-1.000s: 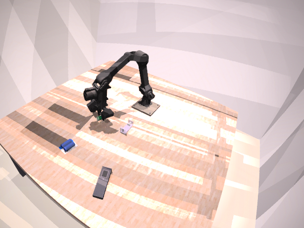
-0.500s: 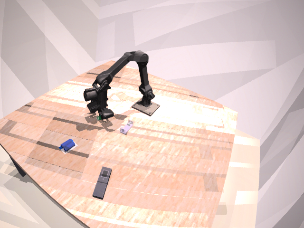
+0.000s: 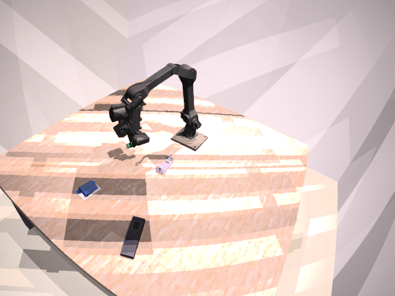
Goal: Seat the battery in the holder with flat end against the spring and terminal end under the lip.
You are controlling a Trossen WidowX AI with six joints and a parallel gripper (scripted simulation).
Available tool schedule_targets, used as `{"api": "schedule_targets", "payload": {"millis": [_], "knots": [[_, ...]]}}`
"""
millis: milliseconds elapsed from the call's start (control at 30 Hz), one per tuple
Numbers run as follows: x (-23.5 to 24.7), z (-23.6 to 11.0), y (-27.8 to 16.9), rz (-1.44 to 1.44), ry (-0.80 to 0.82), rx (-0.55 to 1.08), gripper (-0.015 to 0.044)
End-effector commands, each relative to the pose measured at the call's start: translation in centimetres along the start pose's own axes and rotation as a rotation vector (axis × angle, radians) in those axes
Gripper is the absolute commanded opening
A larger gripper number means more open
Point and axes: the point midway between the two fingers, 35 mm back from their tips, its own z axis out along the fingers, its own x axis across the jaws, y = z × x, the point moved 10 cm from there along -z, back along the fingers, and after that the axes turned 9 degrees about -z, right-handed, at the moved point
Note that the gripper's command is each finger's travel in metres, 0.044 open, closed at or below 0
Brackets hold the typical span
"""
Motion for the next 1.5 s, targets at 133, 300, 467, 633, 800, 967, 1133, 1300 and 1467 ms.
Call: {"api": "schedule_targets", "payload": {"millis": [133,300,467,633,800,967,1133,1300,1467], "knots": [[5.0,-1.0,-1.0,-0.126,0.006,0.001,0.0075],[8.9,-1.7,-2.3,-0.237,0.01,0.001,0.0075],[12.3,-2.3,-4.1,-0.347,0.013,0.002,0.0075],[15.0,-2.8,-6.0,-0.442,0.013,0.003,0.0075],[15.1,-2.7,-6.2,-0.445,0.012,-0.004,0.0075],[15.0,-1.7,-6.5,-0.444,0.015,-0.059,0.0075],[14.9,-0.7,-6.9,-0.441,0.019,-0.116,0.0075],[14.7,0.3,-7.3,-0.438,0.024,-0.173,0.0075],[14.5,1.2,-7.8,-0.437,0.029,-0.229,0.0075]]}}
